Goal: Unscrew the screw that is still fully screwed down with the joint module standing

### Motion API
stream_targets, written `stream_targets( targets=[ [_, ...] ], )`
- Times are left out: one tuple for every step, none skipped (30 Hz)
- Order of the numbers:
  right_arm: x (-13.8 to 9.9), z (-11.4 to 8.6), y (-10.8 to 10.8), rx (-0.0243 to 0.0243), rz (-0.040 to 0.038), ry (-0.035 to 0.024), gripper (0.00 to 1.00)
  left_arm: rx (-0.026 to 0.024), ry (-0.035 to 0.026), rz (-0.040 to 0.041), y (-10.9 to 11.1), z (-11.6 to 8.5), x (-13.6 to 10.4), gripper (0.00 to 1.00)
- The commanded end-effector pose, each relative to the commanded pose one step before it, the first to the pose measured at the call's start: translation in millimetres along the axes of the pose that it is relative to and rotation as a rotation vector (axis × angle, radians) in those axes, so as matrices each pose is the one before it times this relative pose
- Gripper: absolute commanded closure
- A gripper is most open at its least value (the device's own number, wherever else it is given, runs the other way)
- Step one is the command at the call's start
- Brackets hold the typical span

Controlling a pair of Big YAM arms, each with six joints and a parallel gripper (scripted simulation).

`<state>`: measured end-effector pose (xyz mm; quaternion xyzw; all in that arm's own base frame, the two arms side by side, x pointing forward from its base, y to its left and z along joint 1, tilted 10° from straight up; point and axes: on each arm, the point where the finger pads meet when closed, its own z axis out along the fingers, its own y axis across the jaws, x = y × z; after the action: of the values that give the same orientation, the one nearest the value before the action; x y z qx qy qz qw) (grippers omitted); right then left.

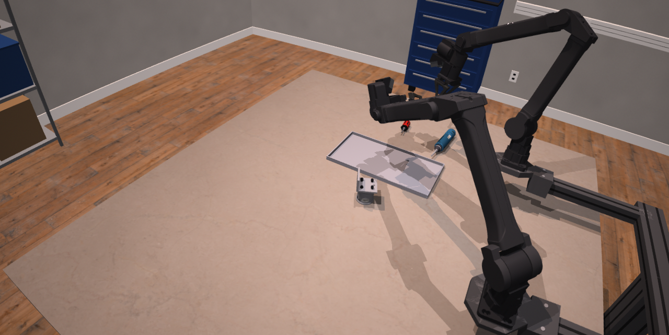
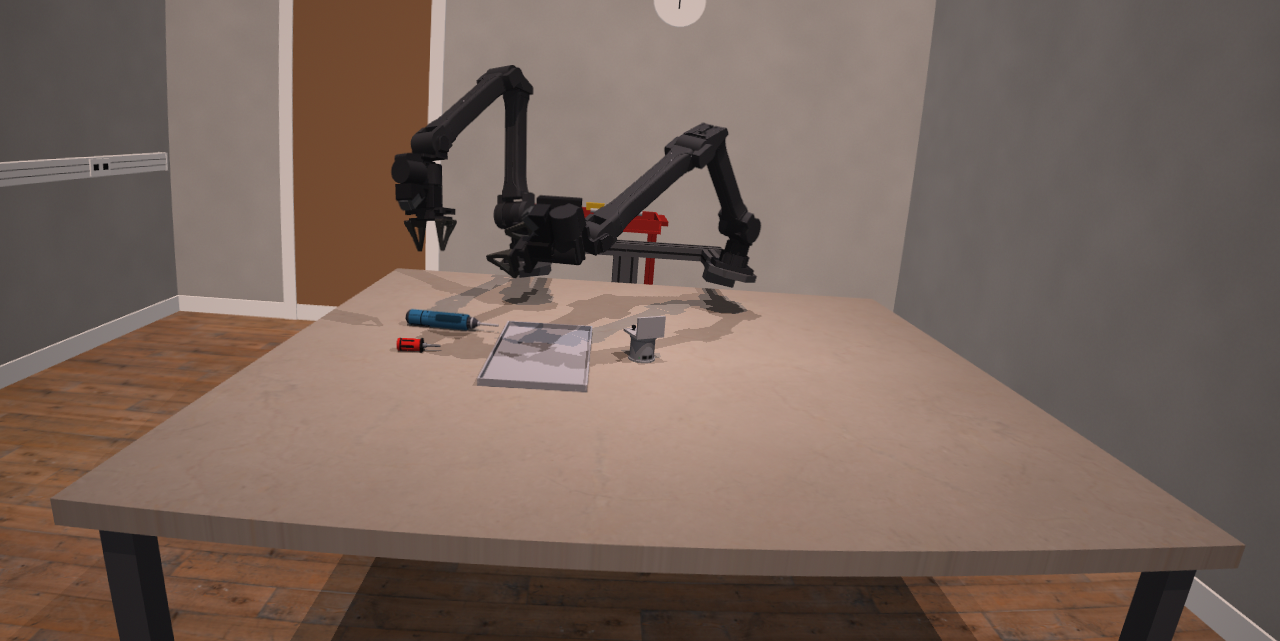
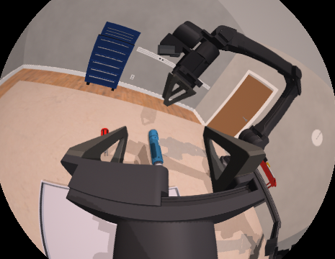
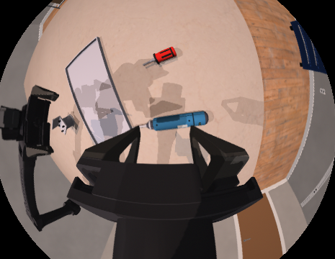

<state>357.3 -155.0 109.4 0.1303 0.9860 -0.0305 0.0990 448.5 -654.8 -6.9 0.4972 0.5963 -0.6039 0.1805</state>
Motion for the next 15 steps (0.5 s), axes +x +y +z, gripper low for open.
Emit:
stream_targets(
  targets=[
    [-12.18, 1.02, -5.73, 0.01340, 0.11889, -0.02729, 0.35, 0.00312, -0.01742, 0.04103, -3.77, 0.47, -22.96, 0.00],
    [5.66, 1.92, -1.67, 0.00299, 0.02310, 0.00372, 0.35, 0.00000, 0.00000, 0.00000, 0.00, 0.00, 0.00, 0.00],
    [1.71, 0.21, -1.92, 0.00307, 0.02341, -0.00267, 0.35, 0.00000, 0.00000, 0.00000, 0.00, 0.00, 0.00, 0.00],
    [-9.48, -9.80, 1.07, -0.00097, -0.00226, -0.02986, 0.35, 0.00000, 0.00000, 0.00000, 0.00, 0.00, 0.00, 0.00],
    [-10.45, -6.49, 1.90, -0.00146, -0.00411, -0.02165, 0.35, 0.00000, 0.00000, 0.00000, 0.00, 0.00, 0.00, 0.00],
    [-1.67, -1.04, 1.48, -0.00105, -0.00339, -0.00349, 0.35, 0.00000, 0.00000, 0.00000, 0.00, 0.00, 0.00, 0.00],
    [0.00, 0.00, 0.00, 0.00000, 0.00000, 0.00000, 0.35, 0.00000, 0.00000, 0.00000, 0.00, 0.00, 0.00, 0.00],
    [0.00, 0.00, 0.00, 0.00000, 0.00000, 0.00000, 0.35, 0.00000, 0.00000, 0.00000, 0.00, 0.00, 0.00, 0.00],
    [23.03, 23.94, -1.32, 0.00465, 0.02097, 0.07049, 0.35, 0.00000, 0.00000, 0.00000, 0.00, 0.00, 0.00, 0.00],
    [4.03, 3.98, -1.89, 0.00368, 0.02296, 0.00807, 0.35, 0.00000, 0.00000, 0.00000, 0.00, 0.00, 0.00, 0.00],
    [0.96, 2.21, -1.88, 0.00344, 0.02317, 0.00193, 0.35, 0.00000, 0.00000, 0.00000, 0.00, 0.00, 0.00, 0.00],
    [0.93, 2.21, -1.75, 0.00336, 0.02282, 0.00192, 0.35, 0.00000, 0.00000, 0.00000, 0.00, 0.00, 0.00, 0.00],
    [0.92, 2.21, -1.45, 0.00320, 0.02204, 0.00191, 0.35, 0.00000, 0.00000, 0.00000, 0.00, 0.00, 0.00, 0.00],
    [0.96, 2.19, -0.56, 0.00272, 0.01977, 0.00189, 0.35, 0.00000, 0.00000, 0.00000, 0.00, 0.00, 0.00, 0.00],
    [1.04, 2.17, 0.25, 0.00229, 0.01770, 0.00187, 0.35, 0.00000, 0.00000, 0.00000, 0.00, 0.00, 0.00, 0.00]
  ],
)
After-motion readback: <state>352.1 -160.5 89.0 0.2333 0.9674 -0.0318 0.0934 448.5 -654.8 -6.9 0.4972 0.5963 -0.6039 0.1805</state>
